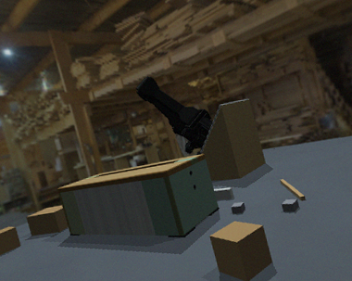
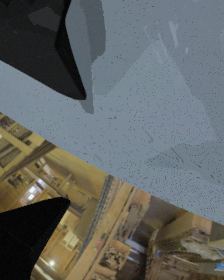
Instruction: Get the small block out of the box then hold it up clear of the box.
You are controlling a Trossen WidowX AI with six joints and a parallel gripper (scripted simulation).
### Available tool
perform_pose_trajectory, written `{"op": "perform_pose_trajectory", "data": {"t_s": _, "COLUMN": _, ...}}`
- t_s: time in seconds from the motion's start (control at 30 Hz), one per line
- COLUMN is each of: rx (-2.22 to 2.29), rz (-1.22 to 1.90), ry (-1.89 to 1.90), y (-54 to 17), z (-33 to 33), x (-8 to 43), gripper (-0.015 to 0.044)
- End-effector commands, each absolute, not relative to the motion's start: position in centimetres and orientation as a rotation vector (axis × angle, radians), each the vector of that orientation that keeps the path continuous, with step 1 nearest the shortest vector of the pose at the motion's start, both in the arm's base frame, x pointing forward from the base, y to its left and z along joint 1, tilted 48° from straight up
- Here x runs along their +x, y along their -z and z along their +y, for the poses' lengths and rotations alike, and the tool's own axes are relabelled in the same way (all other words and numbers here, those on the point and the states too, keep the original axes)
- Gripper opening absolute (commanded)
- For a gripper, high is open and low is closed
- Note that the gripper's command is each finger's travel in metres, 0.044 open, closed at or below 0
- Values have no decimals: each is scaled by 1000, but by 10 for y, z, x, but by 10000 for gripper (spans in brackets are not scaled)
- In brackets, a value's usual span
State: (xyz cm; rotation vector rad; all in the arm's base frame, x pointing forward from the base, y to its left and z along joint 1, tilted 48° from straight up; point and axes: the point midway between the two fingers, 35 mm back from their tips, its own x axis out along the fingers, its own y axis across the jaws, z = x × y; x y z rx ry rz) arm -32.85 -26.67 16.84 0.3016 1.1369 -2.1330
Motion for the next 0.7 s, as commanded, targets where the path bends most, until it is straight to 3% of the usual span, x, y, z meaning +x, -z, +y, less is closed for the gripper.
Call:
{"op": "perform_pose_trajectory", "data": {"t_s": 0.0, "rx": 139, "rz": 1029, "ry": 2116, "y": -216, "z": -307, "x": -297, "gripper": 400}}
{"op": "perform_pose_trajectory", "data": {"t_s": 0.37, "rx": -127, "rz": 766, "ry": 1913, "y": -294, "z": -387, "x": -173, "gripper": 400}}
{"op": "perform_pose_trajectory", "data": {"t_s": 0.67, "rx": -210, "rz": 601, "ry": 1669, "y": -324, "z": -416, "x": -53, "gripper": 400}}
